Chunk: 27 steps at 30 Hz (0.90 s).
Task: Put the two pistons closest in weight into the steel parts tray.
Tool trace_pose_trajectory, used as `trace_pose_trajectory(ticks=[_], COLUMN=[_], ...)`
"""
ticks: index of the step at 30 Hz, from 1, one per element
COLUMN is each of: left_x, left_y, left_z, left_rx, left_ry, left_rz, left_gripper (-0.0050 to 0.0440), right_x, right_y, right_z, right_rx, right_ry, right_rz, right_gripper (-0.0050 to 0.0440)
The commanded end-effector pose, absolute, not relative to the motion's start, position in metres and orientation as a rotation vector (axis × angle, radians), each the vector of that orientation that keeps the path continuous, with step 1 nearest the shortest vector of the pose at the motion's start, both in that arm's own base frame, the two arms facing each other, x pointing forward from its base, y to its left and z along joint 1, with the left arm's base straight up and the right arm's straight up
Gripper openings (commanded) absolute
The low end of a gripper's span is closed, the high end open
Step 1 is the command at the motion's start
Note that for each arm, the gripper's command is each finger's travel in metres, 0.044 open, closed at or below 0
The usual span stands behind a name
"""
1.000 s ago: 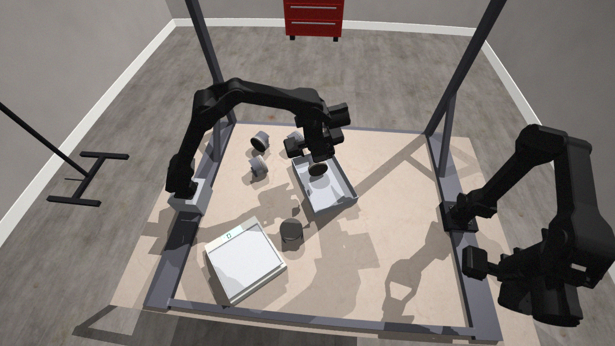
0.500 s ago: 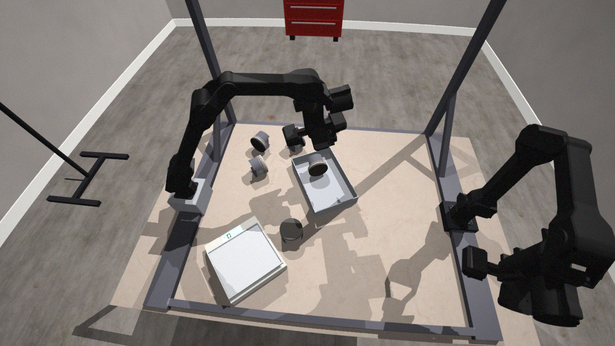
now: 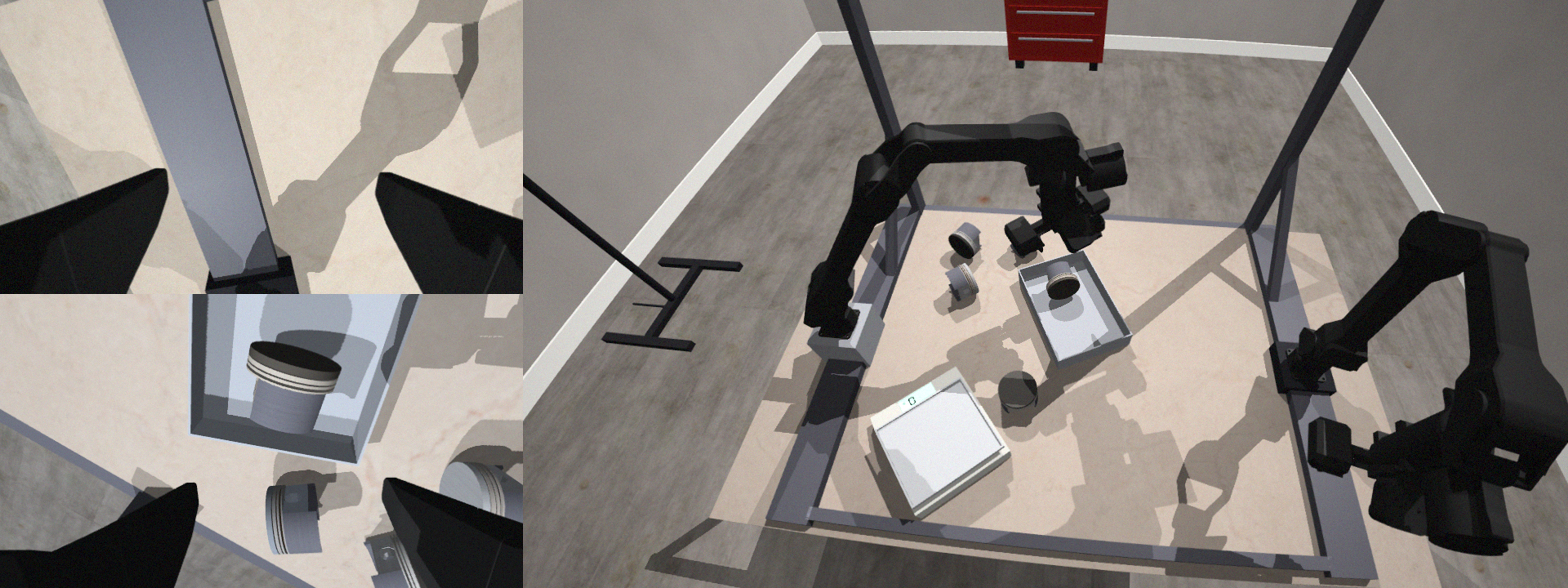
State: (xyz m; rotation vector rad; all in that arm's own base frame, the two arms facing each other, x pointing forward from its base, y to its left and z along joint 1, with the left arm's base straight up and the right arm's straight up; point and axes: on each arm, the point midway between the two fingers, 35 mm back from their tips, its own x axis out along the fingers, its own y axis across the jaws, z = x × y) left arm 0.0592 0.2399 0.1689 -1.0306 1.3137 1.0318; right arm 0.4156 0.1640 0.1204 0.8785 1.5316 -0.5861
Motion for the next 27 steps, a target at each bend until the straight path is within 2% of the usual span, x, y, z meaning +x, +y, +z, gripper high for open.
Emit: trace_pose_trajectory(ticks=[1,27], left_x=[0.0599,0.0599], left_y=[0.2436,0.2436], left_z=[0.1736,0.1736], left_rx=[-1.019,-1.019], left_ry=[1.300,1.300], left_rz=[1.037,1.037], left_gripper=[0.0400,0.0400], right_x=[0.4180,0.4177], right_y=[0.1682,0.1681], right_z=[0.1317,0.1315], right_rx=[0.774,0.247], right_ry=[1.536,1.581], right_rz=[-0.479,-0.094], right_gripper=[0.0378,0.0378])
